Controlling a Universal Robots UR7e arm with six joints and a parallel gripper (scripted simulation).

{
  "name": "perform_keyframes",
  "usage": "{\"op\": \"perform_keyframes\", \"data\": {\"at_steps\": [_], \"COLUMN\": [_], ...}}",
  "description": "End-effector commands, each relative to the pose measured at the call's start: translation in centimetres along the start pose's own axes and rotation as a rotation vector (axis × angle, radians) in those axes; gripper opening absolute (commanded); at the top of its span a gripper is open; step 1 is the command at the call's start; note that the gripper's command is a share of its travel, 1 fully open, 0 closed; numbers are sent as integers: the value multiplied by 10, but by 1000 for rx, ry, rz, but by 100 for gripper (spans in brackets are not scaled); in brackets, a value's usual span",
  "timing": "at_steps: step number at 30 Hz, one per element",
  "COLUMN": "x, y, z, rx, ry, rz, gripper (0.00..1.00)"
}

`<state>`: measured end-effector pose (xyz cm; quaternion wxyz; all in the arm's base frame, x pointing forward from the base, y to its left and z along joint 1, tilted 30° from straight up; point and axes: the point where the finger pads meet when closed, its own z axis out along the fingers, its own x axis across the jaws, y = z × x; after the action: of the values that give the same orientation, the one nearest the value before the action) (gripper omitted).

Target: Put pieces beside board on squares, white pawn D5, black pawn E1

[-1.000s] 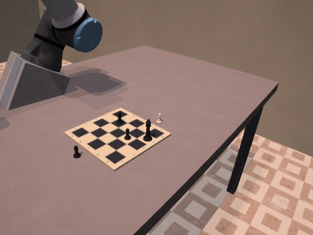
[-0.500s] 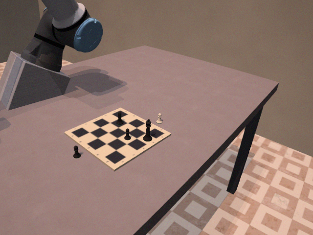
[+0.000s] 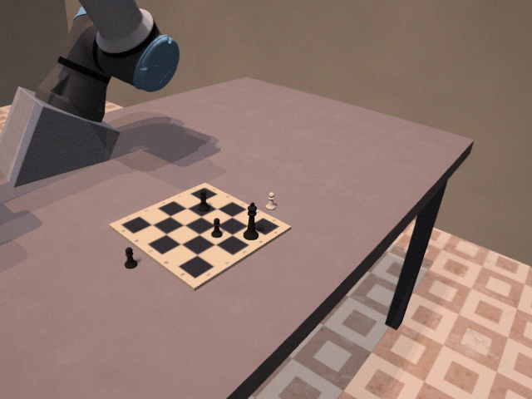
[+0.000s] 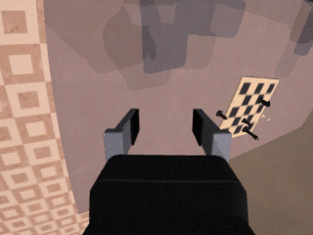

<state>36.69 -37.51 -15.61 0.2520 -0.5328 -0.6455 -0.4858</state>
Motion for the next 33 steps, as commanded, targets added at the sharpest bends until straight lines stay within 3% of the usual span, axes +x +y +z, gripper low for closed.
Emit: {"op": "perform_keyframes", "data": {"at_steps": [1,7,9,15,16,20,21,24,26,30,31,33], "x": [9,26,26,53,53,77,77,98,98,127,127,143], "y": [35,83,83,135,135,167,167,188,188,212,212,222], "z": [23,63,63,117,117,159,159,192,192,238,238,260], "rx": [111,277,277,471,471,604,604,701,701,821,821,875], "ry": [24,35,35,16,16,-19,-19,-56,-56,-117,-117,-151], "rz": [54,132,132,215,215,266,266,300,300,338,338,353], "gripper": [100,100,100,100,100,100,100,100,100,100,100,100]}}
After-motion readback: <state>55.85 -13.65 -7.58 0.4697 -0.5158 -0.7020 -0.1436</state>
